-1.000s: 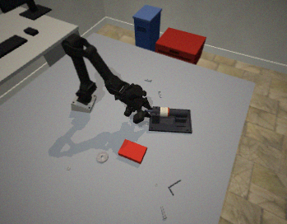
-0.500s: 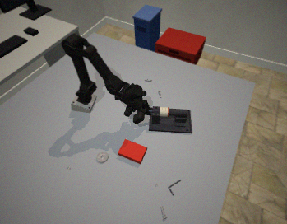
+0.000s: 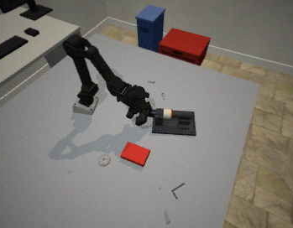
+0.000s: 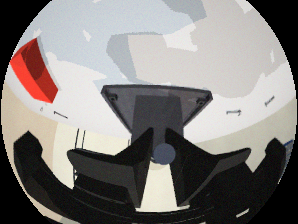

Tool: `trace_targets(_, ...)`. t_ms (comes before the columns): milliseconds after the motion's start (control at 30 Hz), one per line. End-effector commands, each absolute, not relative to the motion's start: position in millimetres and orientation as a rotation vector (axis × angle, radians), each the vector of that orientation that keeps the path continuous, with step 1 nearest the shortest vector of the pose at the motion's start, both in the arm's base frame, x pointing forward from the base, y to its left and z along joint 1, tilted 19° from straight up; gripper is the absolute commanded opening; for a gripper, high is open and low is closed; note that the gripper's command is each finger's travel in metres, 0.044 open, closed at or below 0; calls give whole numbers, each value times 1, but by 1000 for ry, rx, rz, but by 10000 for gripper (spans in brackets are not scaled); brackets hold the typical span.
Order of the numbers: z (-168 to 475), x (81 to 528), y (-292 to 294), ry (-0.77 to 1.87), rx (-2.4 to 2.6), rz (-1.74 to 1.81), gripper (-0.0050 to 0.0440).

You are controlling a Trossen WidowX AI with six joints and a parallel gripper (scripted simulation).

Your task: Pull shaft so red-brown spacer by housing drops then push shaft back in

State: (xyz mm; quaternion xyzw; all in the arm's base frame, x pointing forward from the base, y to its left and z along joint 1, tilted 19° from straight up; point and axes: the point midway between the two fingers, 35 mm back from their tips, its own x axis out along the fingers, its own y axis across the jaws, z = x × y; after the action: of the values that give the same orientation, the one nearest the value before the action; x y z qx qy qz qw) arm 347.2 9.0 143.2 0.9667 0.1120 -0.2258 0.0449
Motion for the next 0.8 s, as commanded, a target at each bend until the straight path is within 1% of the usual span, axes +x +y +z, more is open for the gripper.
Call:
trace_targets(0, 142, 343, 8, 342, 2954, -692, 0)
trace_targets(767, 139, 335, 6, 342, 2954, -692, 0)
